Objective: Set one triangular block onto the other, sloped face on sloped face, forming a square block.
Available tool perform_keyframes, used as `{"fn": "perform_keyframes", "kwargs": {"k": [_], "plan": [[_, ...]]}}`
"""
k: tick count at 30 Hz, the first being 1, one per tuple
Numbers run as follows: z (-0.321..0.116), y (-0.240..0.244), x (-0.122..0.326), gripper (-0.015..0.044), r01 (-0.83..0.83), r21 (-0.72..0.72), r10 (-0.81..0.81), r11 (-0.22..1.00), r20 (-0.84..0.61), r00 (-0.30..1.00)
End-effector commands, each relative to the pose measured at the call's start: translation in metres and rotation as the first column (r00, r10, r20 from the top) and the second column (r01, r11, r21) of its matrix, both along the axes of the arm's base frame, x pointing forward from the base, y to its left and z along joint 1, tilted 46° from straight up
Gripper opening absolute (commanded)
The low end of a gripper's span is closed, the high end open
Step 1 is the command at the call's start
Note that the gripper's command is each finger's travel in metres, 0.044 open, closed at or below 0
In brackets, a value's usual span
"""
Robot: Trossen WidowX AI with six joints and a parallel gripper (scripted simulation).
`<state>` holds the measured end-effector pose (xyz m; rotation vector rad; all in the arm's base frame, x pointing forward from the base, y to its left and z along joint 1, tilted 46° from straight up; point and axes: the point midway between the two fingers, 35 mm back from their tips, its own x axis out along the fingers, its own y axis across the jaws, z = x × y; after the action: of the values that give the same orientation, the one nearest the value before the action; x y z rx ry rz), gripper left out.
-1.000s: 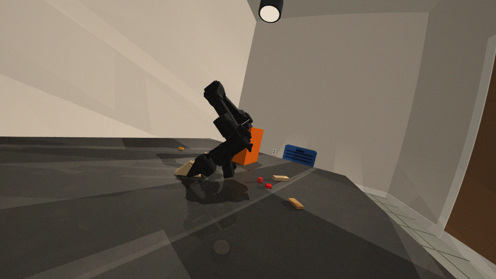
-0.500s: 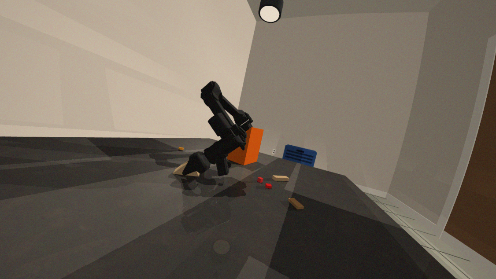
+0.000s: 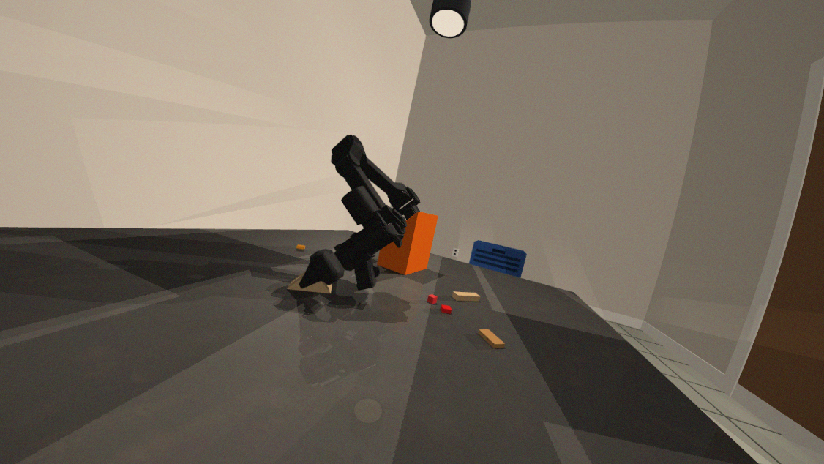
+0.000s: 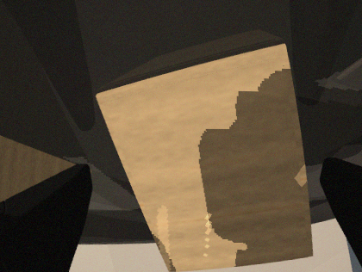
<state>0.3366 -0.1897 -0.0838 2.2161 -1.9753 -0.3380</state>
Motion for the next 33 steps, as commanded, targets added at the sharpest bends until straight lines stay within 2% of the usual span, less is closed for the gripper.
{"fn": "perform_keyframes", "kwargs": {"k": [1,27,33], "plan": [[-0.0003,0.0,-0.0001,0.04,0.001,0.0,-0.001,1.0,0.0,1.0],[-0.0003,0.0,-0.0001,0.0227,0.001,0.0,-0.001,1.0,0.0,1.0],[-0.0001,0.0025,0.0029,0.0069,0.001,0.007,-0.001,1.0,0.0,1.0]]}}
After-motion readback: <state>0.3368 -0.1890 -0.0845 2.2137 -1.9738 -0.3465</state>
